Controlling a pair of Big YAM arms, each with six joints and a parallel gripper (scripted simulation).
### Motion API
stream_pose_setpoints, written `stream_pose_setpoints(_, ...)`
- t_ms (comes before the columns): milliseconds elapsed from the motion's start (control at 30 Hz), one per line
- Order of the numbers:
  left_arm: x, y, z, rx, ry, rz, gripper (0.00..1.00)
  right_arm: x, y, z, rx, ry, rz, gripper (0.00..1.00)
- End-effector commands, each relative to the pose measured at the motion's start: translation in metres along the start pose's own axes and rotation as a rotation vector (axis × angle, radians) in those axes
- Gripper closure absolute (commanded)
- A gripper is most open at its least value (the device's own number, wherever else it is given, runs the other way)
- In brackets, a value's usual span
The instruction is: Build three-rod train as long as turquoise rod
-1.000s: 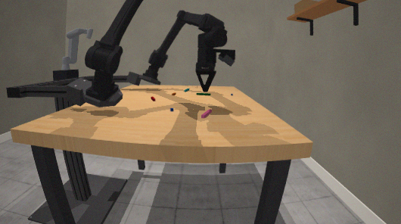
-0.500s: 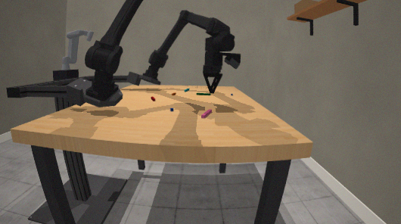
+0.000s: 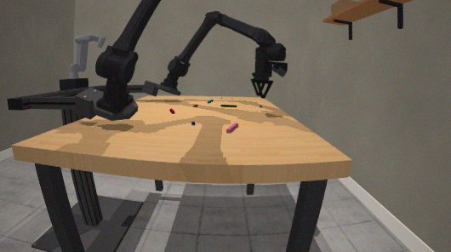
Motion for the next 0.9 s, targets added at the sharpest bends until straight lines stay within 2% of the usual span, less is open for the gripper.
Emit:
stream_pose_setpoints(0,0.012,0.039,0.045,-0.038,-0.035,-0.018,0.0,-0.004,0.038,-0.018,-0.012,-0.042,-0.08,0.0)
stream_pose_setpoints(133,0.011,0.066,0.101,-0.044,-0.031,-0.026,0.0,-0.004,0.038,-0.018,-0.012,-0.042,-0.08,0.0)
stream_pose_setpoints(200,0.011,0.066,0.101,-0.044,-0.031,-0.026,0.0,-0.004,0.038,-0.018,-0.012,-0.042,-0.08,0.0)
stream_pose_setpoints(300,0.009,0.086,0.164,-0.051,-0.022,-0.037,0.0,-0.004,0.038,-0.018,-0.012,-0.042,-0.08,0.0)
stream_pose_setpoints(367,0.009,0.09,0.181,-0.053,-0.02,-0.04,0.0,-0.004,0.038,-0.018,-0.012,-0.042,-0.08,0.0)
stream_pose_setpoints(433,0.009,0.09,0.183,-0.053,-0.019,-0.04,0.0,-0.004,0.038,-0.018,-0.012,-0.042,-0.08,0.0)
stream_pose_setpoints(467,0.009,0.09,0.183,-0.053,-0.019,-0.04,0.77,-0.004,0.038,-0.018,-0.012,-0.042,-0.08,0.0)
stream_pose_setpoints(533,-0.006,0.075,0.167,-0.096,-0.004,-0.014,0.77,-0.004,0.038,-0.018,-0.012,-0.042,-0.08,0.0)
stream_pose_setpoints(767,-0.003,0.077,0.166,-0.096,-0.003,-0.016,0.77,-0.004,0.038,-0.018,-0.012,-0.042,-0.08,0.0)
stream_pose_setpoints(867,-0.008,0.086,0.177,-0.069,0.006,-0.013,0.77,-0.004,0.038,-0.018,-0.012,-0.042,-0.08,0.0)
Point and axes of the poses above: on each arm, the point where the finger pads meet when closed, its own x axis back along the fingers, its own z axis across the jaws, y = z × x, the point moved 6 cm from there along x, back along the fingers, and after that the axes turned 13 degrees about x, right-handed, at the moved point
